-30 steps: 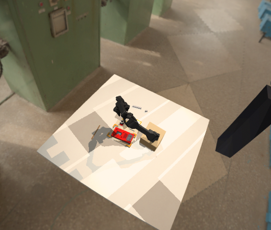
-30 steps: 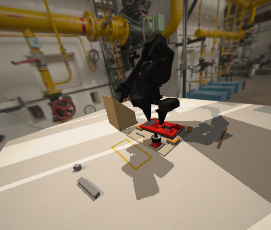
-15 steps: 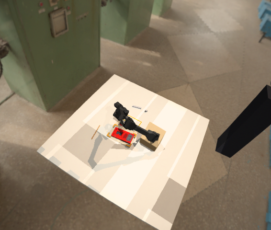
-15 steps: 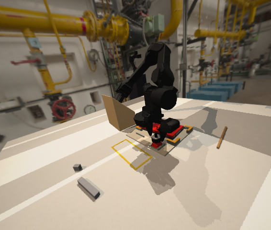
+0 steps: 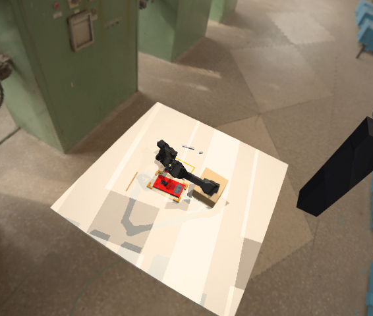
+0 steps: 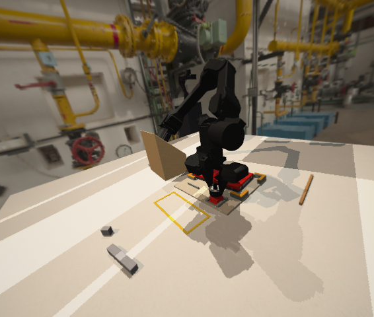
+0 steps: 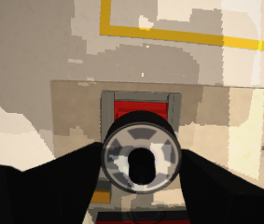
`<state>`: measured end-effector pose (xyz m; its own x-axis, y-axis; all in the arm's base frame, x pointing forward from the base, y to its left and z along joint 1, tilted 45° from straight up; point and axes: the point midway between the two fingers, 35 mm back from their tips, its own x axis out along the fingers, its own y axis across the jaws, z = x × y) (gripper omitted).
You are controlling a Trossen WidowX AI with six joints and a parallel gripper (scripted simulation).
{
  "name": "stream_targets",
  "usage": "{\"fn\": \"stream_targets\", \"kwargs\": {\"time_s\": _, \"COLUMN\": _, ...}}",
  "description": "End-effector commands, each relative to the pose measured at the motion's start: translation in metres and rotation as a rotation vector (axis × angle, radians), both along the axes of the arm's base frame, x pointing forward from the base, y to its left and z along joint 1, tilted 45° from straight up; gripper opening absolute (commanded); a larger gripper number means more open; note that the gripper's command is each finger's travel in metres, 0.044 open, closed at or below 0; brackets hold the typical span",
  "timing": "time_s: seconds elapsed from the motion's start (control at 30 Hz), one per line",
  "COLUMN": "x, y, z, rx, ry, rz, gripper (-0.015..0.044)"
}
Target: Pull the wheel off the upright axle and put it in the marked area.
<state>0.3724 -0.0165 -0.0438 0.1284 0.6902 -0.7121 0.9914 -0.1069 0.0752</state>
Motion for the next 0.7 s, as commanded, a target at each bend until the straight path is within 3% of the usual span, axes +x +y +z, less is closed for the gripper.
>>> {"fn": "stream_targets", "kwargs": {"time_s": 0.0, "x": 0.0001, "y": -0.0001, "z": 0.0004, "rx": -0.001, "ry": -0.002, "rz": 0.003, "gripper": 0.0115}}
{"fn": "stream_targets", "kwargs": {"time_s": 0.17, "x": 0.0000, "y": -0.0010, "z": 0.0013, "rx": -0.001, "ry": -0.002, "rz": 0.003, "gripper": 0.0000}}
{"fn": "stream_targets", "kwargs": {"time_s": 0.67, "x": -0.0005, "y": -0.0046, "z": 0.0047, "rx": 0.000, "ry": -0.002, "rz": 0.001, "gripper": 0.0000}}
